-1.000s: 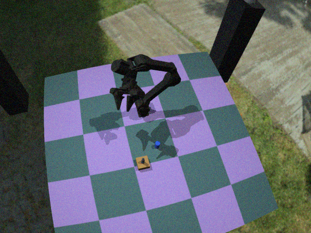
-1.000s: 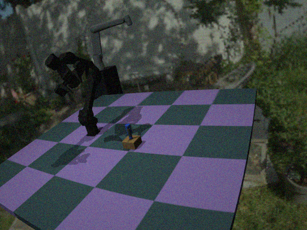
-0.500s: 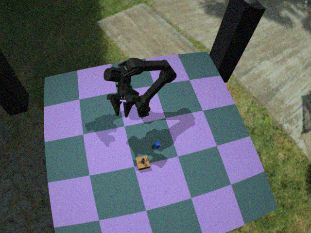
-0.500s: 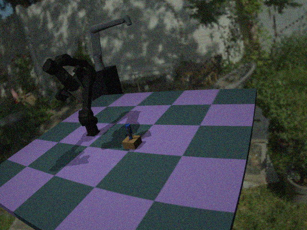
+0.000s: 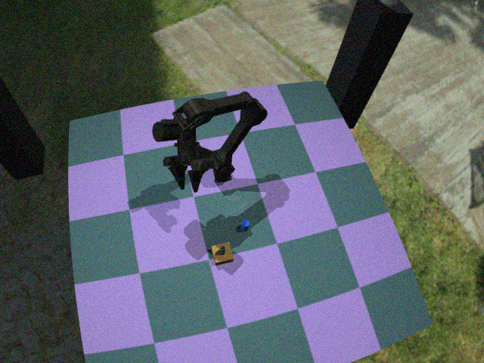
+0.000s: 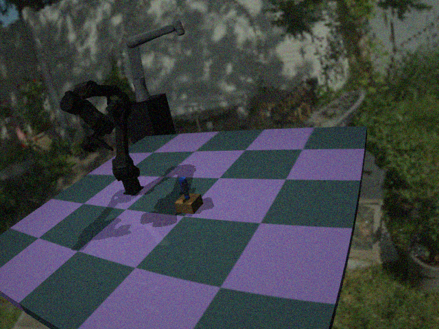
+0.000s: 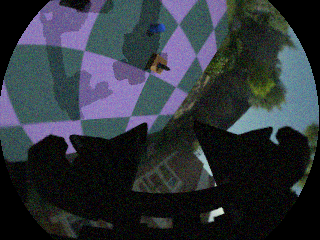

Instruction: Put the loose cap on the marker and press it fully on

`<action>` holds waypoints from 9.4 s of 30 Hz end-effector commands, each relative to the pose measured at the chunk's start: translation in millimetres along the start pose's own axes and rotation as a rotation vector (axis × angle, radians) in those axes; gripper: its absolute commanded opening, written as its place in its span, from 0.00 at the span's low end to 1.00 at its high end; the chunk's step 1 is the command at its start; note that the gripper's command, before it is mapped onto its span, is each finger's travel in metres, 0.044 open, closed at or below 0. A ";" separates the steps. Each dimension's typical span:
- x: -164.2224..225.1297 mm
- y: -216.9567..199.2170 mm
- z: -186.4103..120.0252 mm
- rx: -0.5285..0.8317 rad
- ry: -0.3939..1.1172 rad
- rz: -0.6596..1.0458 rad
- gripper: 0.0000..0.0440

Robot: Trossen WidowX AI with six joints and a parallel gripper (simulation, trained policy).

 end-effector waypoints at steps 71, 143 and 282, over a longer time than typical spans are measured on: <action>-15.1 4.8 141.9 -0.249 -0.533 -0.175 0.70; -104.7 -34.4 202.0 -0.495 -0.752 -0.463 0.71; -85.2 -63.8 191.0 -0.510 -0.733 -0.786 0.00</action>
Point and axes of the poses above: the point midway between the two fingers, 35 mm back from their tips, its own z axis out along the fingers, its own y axis across the jaws, x = y × z, the point moved 2 cm from there along -z, back along the fingers, and after that the axes turned 7 degrees about z, right-handed, at the moved point
